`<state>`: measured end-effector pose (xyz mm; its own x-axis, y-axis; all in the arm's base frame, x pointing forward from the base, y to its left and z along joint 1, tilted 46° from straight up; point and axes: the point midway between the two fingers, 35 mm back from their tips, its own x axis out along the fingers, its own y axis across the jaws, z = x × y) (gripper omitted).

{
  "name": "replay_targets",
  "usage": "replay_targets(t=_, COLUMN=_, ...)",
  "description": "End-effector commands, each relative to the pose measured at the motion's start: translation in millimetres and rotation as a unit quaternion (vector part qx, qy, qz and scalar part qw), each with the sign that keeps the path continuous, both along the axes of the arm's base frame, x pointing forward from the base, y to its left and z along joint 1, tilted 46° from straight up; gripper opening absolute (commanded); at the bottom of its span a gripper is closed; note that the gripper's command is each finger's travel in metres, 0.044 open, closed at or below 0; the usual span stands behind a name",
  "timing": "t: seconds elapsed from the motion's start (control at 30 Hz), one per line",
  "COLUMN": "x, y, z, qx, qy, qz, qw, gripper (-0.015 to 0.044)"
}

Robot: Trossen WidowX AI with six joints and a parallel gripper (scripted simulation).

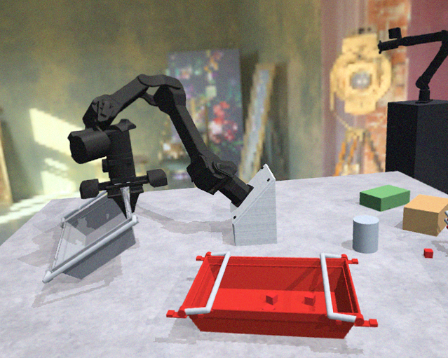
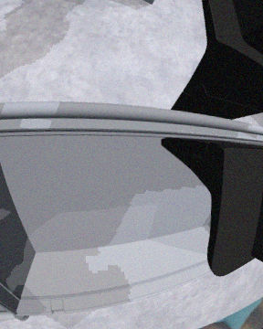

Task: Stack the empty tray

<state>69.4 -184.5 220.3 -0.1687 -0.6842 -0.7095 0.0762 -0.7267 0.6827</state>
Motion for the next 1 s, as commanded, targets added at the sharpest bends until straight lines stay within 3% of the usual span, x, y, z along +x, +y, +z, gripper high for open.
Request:
replay_targets(t=0.0, x=5, y=2, z=21, qx=-0.013, qy=-0.009, qz=0.0, qw=1.0, gripper=0.0)
replay_targets(t=0.47, x=16, y=16, z=68, qx=-0.014, qy=-0.009, qz=0.0, qw=1.0, gripper=0.0)
replay_targets(t=0.97, x=16, y=16, z=68, qx=-0.014, qy=-0.009, qz=0.0, qw=1.0, gripper=0.0)
